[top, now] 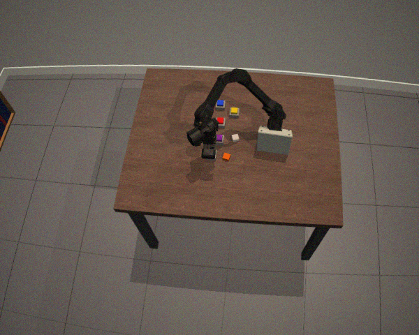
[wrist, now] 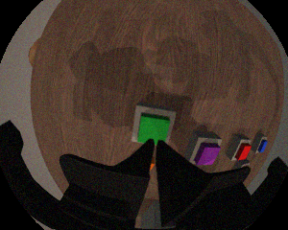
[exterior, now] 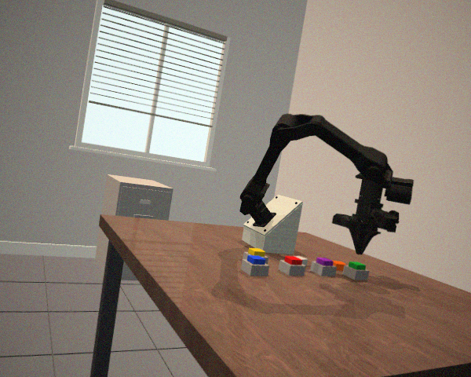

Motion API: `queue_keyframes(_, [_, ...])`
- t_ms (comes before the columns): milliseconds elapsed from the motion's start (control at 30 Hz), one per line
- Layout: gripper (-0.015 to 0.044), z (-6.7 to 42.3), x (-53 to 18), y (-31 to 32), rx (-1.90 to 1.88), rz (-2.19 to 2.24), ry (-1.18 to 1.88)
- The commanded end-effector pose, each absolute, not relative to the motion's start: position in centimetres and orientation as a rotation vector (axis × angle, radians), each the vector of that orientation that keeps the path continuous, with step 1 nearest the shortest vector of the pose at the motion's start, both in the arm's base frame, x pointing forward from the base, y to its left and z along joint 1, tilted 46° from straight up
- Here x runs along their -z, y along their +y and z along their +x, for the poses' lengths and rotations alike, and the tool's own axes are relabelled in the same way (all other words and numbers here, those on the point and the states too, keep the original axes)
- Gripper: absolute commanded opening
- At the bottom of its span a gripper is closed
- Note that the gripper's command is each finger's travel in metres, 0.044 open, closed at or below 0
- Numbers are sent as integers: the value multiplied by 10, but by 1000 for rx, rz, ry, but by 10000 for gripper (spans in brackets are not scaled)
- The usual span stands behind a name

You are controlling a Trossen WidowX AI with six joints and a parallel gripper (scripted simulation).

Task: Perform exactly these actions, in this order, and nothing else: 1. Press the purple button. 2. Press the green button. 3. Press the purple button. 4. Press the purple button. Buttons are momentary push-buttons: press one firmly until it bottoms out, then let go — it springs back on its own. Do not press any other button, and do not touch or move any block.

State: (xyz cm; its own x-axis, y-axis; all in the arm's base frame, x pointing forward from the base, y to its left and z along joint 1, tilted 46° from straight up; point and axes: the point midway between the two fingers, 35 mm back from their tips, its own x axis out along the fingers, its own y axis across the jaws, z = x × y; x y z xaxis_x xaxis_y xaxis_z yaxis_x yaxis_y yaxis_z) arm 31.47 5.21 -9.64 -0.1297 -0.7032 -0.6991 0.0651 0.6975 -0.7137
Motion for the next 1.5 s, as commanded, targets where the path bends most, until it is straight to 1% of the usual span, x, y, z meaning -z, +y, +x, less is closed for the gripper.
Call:
queue_keyframes(0, [20,320,81,69,716,-527,1573])
queue_keyframes(100, [20,323,55,94,715,-527,1574])
queue_keyframes(267, [20,323,51,95,716,-527,1574])
queue_keyframes(467, [20,298,1,49,718,-531,1576])
queue_keyframes(567, [20,288,-11,37,719,-532,1576])
queue_keyframes(667, [20,288,-9,35,719,-532,1576])
queue_keyframes(833, [20,280,30,-5,721,-533,1575])
queue_keyframes(1467, [20,277,48,-23,721,-534,1575])
